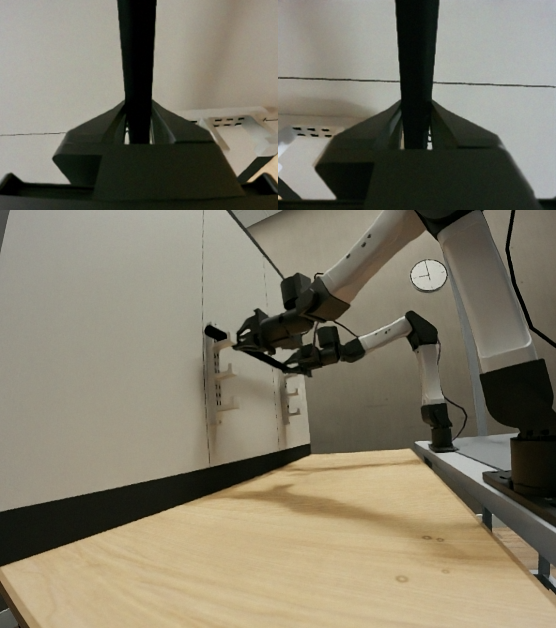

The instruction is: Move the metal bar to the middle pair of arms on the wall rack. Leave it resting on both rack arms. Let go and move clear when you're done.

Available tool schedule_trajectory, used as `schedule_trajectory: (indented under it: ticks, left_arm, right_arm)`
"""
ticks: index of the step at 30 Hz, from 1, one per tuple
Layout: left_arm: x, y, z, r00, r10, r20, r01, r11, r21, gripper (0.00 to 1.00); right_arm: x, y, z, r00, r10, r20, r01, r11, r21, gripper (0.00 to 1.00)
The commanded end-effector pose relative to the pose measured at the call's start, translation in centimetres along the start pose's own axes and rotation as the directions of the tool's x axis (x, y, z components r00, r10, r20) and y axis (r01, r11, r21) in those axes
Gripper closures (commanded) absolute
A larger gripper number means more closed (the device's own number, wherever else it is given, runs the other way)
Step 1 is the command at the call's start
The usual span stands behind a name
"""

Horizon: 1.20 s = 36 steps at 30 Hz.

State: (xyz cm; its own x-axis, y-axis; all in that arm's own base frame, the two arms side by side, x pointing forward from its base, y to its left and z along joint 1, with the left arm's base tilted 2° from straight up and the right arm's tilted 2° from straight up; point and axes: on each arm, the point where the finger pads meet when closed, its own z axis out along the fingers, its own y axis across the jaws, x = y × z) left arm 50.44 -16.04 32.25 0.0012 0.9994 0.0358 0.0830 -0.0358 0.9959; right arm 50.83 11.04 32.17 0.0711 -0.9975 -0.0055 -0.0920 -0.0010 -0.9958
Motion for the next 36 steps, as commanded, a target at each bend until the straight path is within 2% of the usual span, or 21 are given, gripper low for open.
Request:
schedule_trajectory:
  ticks: [1, 36]
  left_arm:
    - [0.2, 4.1, -0.8, 1.0, -0.008, -0.011, 0.007, 0.997, -0.071, 1.0]
    - [0.2, 6.7, -0.8, 1.0, -0.008, -0.011, 0.007, 0.997, -0.071, 1.0]
  right_arm:
    - [0.8, -3.2, -0.5, 1.0, 0.002, -0.02, -0.001, 0.999, 0.051, 1.0]
    - [0.9, -6.0, -0.3, 1.0, 0.002, -0.02, -0.001, 0.999, 0.051, 1.0]
